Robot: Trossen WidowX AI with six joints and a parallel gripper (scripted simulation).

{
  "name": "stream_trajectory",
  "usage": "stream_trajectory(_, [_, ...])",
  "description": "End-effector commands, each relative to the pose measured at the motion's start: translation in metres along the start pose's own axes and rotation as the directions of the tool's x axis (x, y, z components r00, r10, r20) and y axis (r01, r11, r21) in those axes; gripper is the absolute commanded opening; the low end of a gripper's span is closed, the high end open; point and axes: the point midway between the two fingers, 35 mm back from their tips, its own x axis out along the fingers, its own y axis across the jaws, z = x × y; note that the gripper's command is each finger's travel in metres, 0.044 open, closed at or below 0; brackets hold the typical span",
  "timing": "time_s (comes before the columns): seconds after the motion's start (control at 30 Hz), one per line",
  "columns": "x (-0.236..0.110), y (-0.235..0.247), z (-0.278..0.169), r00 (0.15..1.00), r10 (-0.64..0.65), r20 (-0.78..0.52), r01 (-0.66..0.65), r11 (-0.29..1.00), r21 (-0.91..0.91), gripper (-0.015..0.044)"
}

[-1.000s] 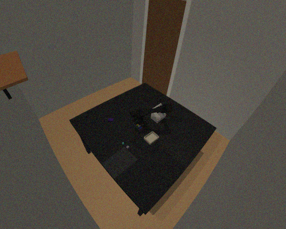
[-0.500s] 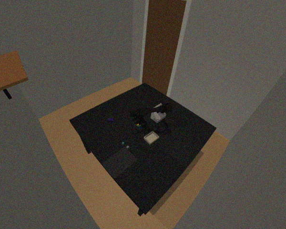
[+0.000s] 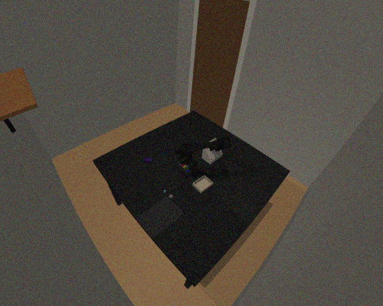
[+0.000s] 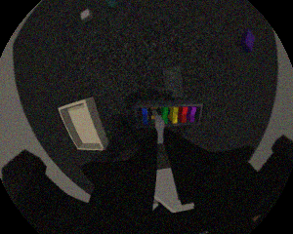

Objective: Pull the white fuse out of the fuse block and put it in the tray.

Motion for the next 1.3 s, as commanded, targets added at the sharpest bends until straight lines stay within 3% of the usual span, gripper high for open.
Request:
stream_trajectory(0.0, [-0.007, 0.0, 0.001, 1.0, -0.004, 0.002, 0.004, 1.0, -0.009, 0.0])
stream_trajectory(0.17, [-0.008, 0.011, 0.002, 1.0, -0.009, 0.002, 0.009, 1.0, -0.008, 0.0])
stream_trajectory(0.93, [-0.008, 0.179, -0.028, 1.0, 0.0, 0.002, 0.0, 1.0, -0.008, 0.0])
stream_trajectory(1.27, [-0.002, 0.183, -0.03, 1.0, 0.002, 0.001, -0.002, 1.0, -0.009, 0.0])
